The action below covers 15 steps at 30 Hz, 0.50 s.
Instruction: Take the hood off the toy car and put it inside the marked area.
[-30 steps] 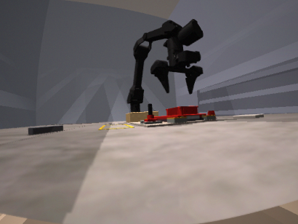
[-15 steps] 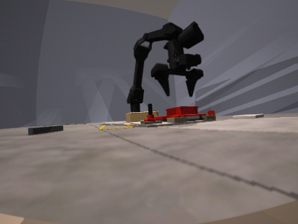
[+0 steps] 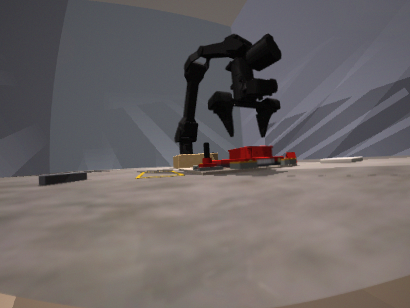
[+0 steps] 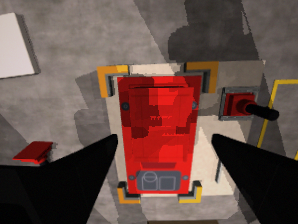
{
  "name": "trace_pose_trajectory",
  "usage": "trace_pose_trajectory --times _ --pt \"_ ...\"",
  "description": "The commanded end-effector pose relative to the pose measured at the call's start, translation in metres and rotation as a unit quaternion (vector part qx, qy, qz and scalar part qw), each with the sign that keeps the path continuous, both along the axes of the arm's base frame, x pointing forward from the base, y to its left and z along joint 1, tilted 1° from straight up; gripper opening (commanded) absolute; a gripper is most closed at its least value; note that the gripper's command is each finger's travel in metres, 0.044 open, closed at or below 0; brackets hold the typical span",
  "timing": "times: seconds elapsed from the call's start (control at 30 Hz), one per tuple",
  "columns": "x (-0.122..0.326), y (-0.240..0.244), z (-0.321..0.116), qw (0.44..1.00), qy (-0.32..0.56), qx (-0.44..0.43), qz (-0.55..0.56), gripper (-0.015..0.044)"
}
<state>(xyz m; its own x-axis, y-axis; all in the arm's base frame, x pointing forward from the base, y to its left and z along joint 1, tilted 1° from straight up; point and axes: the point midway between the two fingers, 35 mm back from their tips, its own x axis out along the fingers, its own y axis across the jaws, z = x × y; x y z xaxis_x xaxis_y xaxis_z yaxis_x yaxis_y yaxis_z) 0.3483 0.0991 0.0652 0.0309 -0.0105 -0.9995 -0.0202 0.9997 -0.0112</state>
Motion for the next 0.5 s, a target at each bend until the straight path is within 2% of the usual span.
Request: trace_pose_trajectory --times 0.0,0.47 --pt "-0.0007 0.0006 -0.0041 1.0 0.001 0.001 0.002 0.044" --pt "-0.0016 0.0009 -0.0139 1.0 0.002 0.001 0.002 0.044"
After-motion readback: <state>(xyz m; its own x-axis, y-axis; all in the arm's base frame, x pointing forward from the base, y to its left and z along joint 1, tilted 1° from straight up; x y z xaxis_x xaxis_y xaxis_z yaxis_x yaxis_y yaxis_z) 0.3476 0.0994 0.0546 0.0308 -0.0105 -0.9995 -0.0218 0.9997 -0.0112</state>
